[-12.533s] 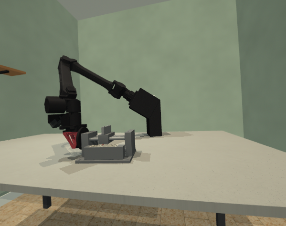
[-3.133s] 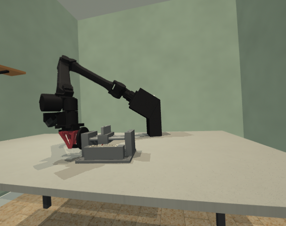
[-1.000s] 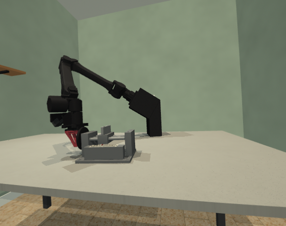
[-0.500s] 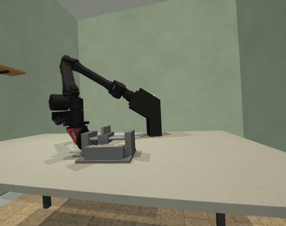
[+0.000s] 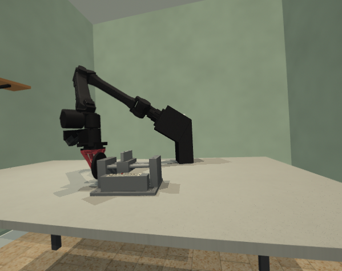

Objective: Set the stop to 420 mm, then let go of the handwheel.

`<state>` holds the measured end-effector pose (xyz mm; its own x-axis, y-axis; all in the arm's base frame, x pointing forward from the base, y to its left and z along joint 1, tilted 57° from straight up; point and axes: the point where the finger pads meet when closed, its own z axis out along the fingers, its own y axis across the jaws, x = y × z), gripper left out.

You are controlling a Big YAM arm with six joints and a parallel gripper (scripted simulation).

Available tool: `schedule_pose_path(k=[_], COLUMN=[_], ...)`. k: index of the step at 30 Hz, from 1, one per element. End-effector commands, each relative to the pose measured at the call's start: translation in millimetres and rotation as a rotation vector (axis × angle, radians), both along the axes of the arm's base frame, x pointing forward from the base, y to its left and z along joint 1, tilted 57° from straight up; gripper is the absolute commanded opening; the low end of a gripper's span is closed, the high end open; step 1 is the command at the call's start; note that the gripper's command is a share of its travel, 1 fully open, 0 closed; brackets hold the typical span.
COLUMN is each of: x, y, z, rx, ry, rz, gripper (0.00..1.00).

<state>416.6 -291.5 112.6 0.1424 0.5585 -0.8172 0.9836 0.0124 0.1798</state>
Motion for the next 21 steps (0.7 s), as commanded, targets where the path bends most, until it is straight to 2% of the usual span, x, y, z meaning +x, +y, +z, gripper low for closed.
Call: schedule_pose_path(k=[1,10,15,21], x=[-2.7,-2.9,-9.9,9.7], y=[10.8,26.5,16.3,31.2], z=[9.6,18.5,18.7,34.1], rx=[-0.009,-0.009,-0.009,-0.016], ry=[-0.006,-0.006,-0.006,-0.03], rz=[0.001,0.006,-0.02,0.006], gripper=[0.06,0.06,0.06,0.06])
